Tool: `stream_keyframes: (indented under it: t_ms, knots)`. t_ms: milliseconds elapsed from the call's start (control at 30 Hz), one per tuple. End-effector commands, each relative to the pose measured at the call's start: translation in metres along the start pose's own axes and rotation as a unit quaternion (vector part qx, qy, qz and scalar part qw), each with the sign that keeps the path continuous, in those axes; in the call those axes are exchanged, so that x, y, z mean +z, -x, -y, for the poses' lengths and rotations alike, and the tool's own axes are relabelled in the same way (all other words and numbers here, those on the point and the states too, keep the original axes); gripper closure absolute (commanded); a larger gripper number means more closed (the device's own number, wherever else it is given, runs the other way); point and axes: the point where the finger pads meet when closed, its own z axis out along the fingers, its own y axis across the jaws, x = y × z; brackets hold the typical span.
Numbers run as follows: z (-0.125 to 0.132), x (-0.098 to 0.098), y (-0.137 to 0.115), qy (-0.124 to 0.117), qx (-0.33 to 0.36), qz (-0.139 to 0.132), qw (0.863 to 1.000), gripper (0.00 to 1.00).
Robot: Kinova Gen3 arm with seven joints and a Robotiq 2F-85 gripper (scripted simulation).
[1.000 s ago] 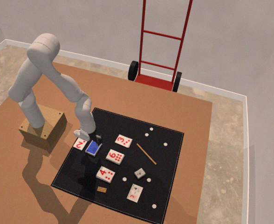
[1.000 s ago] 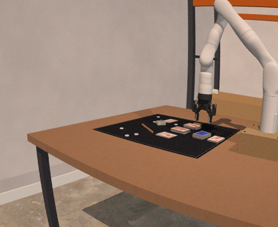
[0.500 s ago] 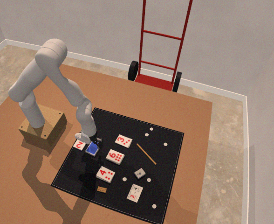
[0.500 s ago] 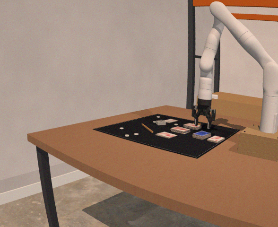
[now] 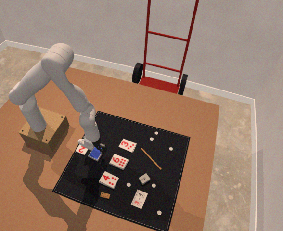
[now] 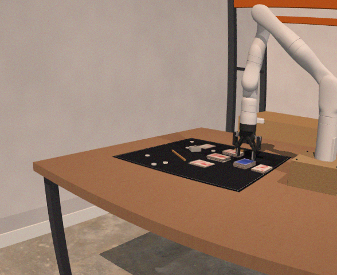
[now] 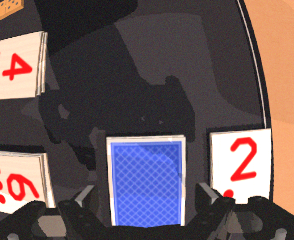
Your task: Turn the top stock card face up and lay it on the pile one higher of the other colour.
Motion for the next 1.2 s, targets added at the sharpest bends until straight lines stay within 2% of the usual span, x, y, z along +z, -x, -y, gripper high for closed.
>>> stream_keyframes:
  t_ms: [0, 533, 567, 1167]
  knots:
    - [-0.0004, 0.0006, 0.0003, 0.001, 0.000, 0.000, 1.000, 0.15]
    - [-0.0004, 0.0006, 0.0003, 0.001, 0.000, 0.000, 1.000, 0.15]
    - [-0.0004, 0.0006, 0.0003, 0.001, 0.000, 0.000, 1.000, 0.29]
    - [-0.0004, 0.0006, 0.0003, 0.001, 0.000, 0.000, 1.000, 0.29]
